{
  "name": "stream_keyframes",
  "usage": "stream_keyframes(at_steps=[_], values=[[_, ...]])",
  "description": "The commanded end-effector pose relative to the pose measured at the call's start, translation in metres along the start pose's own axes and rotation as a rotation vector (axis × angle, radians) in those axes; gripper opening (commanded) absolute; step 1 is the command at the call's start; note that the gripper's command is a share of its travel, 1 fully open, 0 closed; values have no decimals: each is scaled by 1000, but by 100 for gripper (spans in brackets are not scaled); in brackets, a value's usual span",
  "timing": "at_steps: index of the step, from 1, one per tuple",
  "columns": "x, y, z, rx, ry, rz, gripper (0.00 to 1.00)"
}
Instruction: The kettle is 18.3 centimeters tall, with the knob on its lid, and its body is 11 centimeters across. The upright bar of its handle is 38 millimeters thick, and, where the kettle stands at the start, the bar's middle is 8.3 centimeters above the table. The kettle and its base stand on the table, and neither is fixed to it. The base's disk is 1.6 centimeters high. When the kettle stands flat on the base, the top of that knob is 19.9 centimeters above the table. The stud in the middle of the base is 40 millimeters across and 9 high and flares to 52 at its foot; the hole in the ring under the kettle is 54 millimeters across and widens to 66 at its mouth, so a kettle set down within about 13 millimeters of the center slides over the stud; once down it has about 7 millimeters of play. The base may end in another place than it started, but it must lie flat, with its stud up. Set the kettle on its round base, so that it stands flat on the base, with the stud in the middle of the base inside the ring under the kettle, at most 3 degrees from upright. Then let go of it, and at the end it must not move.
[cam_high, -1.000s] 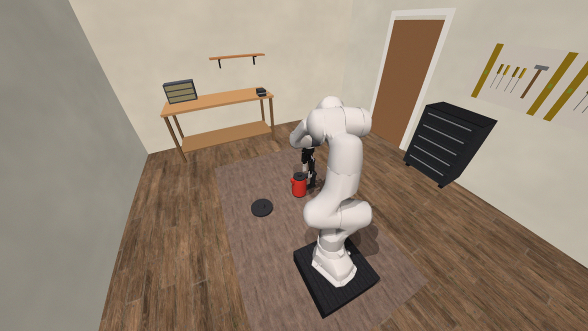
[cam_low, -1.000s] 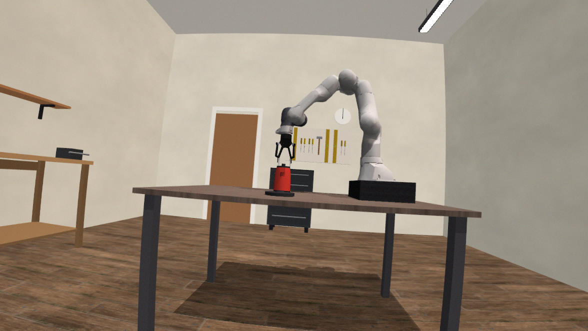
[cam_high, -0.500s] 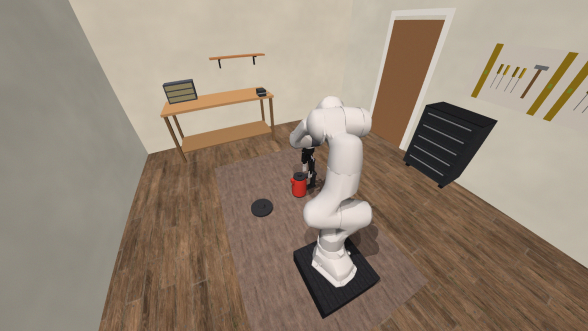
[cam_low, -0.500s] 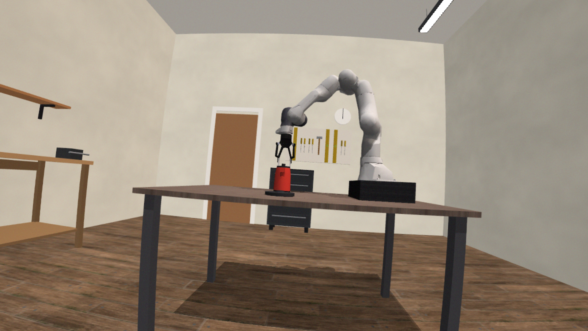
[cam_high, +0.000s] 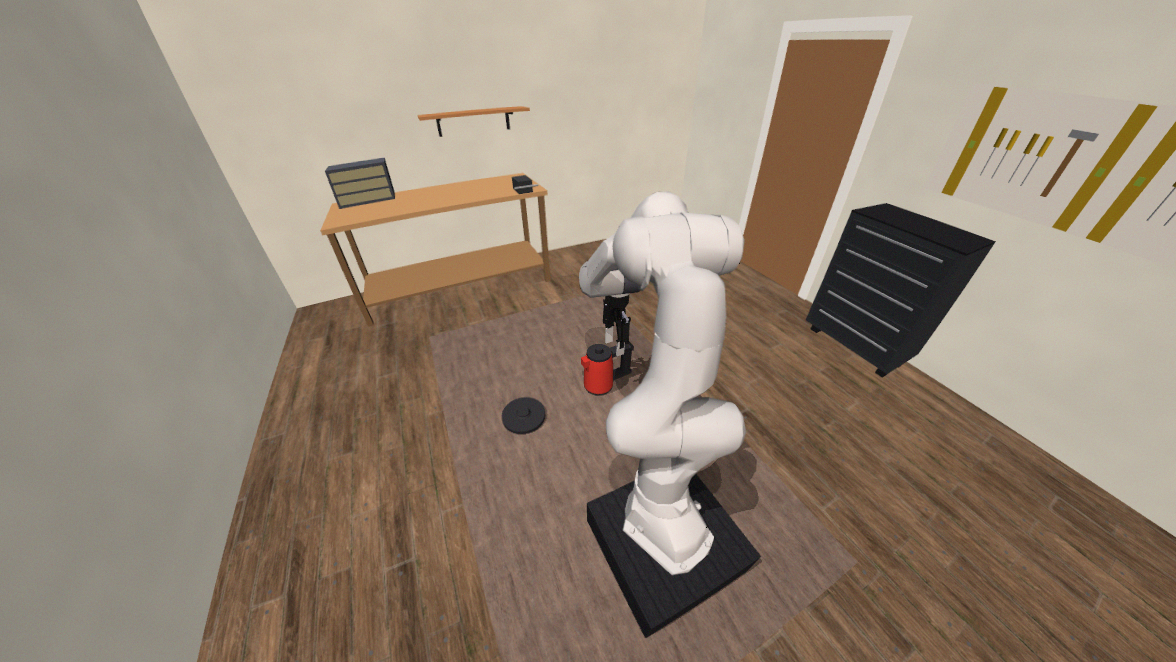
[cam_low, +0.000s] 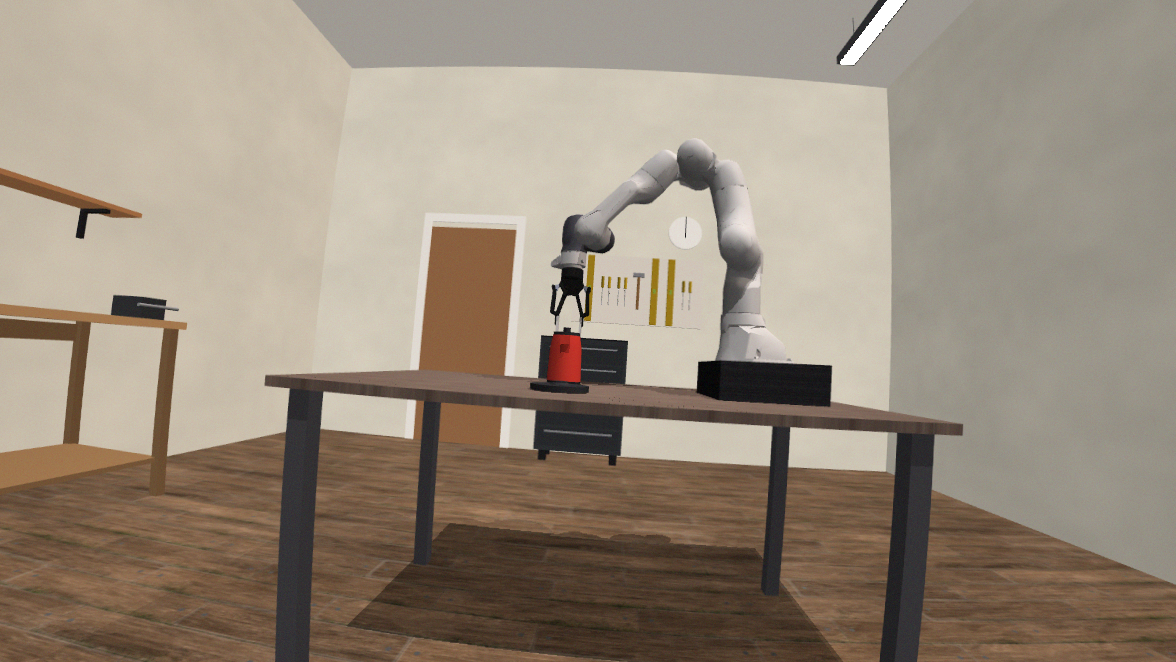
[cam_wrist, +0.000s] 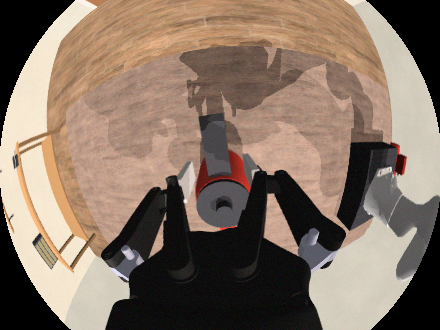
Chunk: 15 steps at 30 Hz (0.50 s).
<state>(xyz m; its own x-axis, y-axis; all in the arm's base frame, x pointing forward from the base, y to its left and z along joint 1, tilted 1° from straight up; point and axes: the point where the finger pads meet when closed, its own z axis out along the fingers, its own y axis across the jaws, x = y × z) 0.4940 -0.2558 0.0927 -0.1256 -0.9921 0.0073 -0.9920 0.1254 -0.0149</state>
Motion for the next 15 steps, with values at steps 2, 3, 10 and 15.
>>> stream_keyframes(at_steps=[2, 3, 10, 15], values=[[2, 0, 1, 1, 2, 2, 47], [2, 0, 2, 1, 2, 2, 47], [2, 0, 11, 1, 2, 2, 47], [2, 0, 17, 1, 2, 2, 47]])
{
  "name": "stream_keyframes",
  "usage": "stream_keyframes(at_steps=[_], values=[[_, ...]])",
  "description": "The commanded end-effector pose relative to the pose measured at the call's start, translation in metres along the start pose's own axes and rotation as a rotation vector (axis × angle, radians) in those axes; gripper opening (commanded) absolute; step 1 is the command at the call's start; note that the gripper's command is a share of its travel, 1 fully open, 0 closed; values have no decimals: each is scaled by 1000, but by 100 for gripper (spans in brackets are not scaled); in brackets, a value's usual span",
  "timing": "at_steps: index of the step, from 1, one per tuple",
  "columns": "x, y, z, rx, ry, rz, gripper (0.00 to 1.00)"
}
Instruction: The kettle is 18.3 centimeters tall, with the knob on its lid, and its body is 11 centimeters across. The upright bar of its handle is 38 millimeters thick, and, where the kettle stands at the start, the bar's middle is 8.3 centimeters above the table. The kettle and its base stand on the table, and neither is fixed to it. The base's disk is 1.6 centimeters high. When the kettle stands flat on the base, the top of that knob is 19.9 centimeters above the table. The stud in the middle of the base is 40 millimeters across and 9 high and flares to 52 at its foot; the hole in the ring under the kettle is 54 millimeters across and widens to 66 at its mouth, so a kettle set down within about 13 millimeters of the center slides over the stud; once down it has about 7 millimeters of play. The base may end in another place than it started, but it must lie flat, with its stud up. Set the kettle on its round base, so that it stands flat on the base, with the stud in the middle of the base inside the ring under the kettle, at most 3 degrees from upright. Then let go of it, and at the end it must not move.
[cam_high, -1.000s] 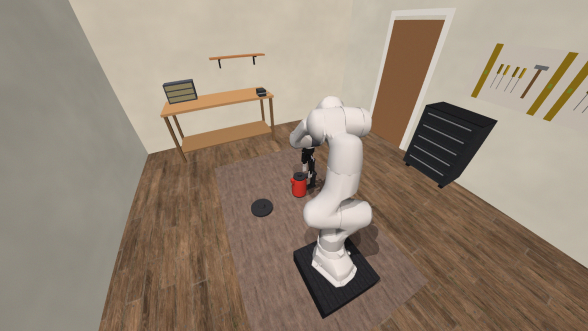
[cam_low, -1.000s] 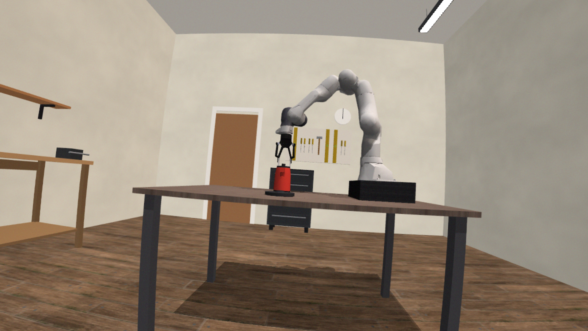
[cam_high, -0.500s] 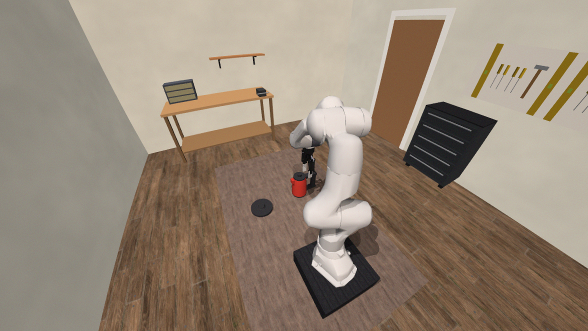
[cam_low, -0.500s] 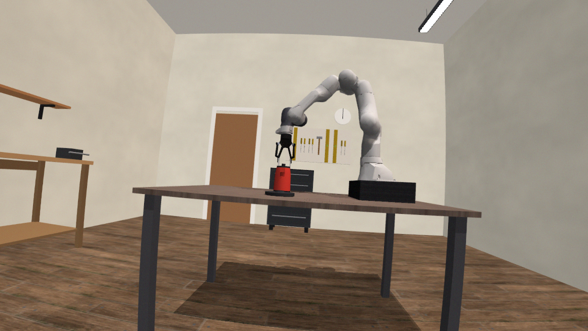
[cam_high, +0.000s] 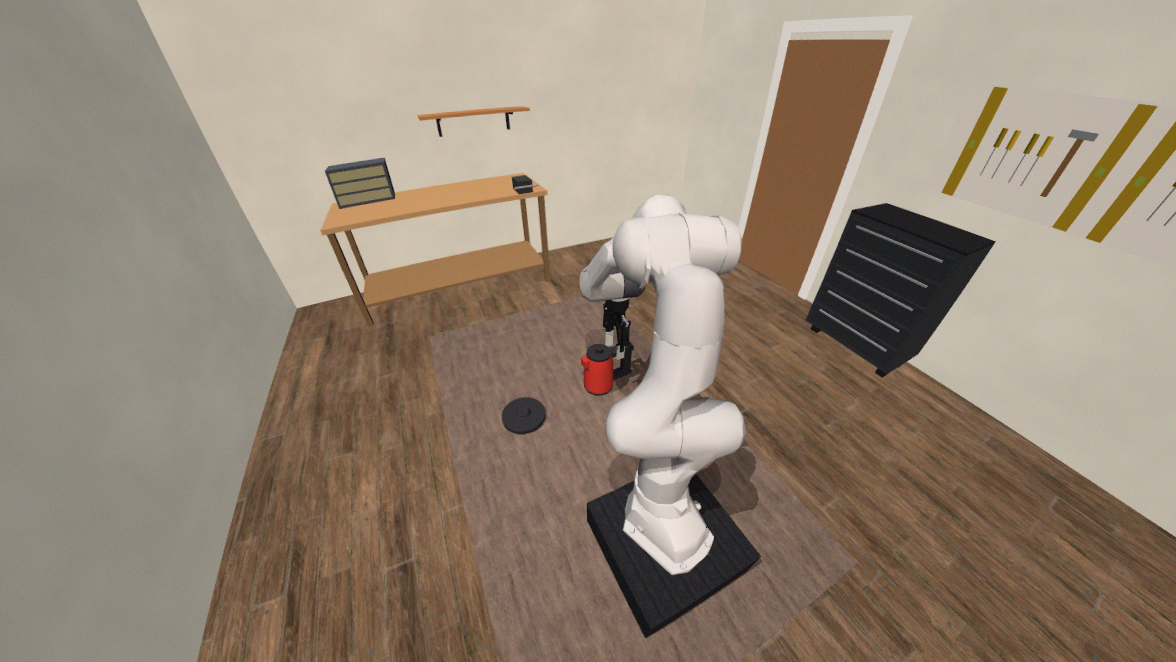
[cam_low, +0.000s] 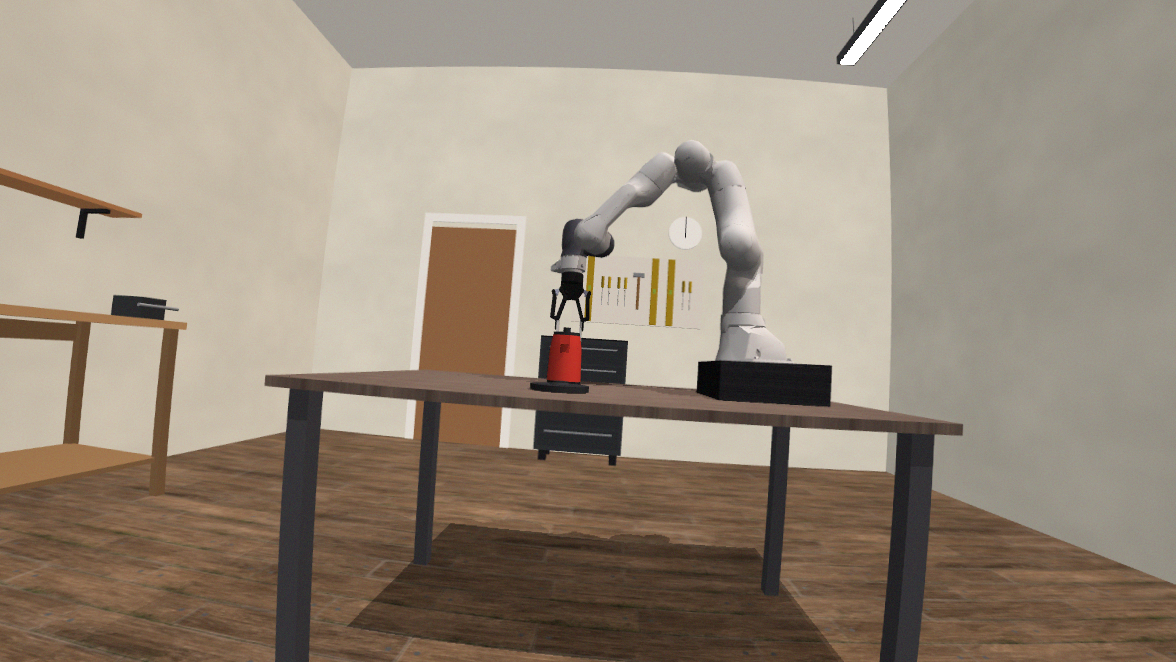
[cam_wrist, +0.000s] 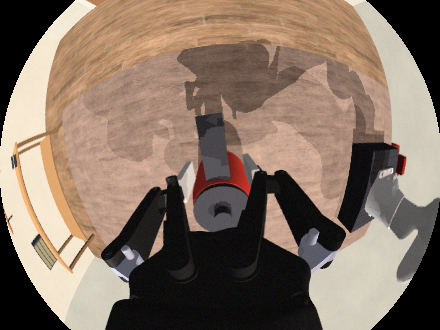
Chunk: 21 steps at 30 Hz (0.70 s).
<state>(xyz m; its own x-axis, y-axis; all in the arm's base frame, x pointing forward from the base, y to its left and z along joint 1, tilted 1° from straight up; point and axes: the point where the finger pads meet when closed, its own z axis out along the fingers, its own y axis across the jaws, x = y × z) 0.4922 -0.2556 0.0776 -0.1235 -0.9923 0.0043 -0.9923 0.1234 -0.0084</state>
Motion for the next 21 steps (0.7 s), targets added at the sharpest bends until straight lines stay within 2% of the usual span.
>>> stream_keyframes(at_steps=[1, 12, 21], values=[[2, -2, 5, 8, 5, 4, 47], [3, -2, 29, 8, 5, 4, 47], [3, -2, 34, 8, 5, 4, 47]])
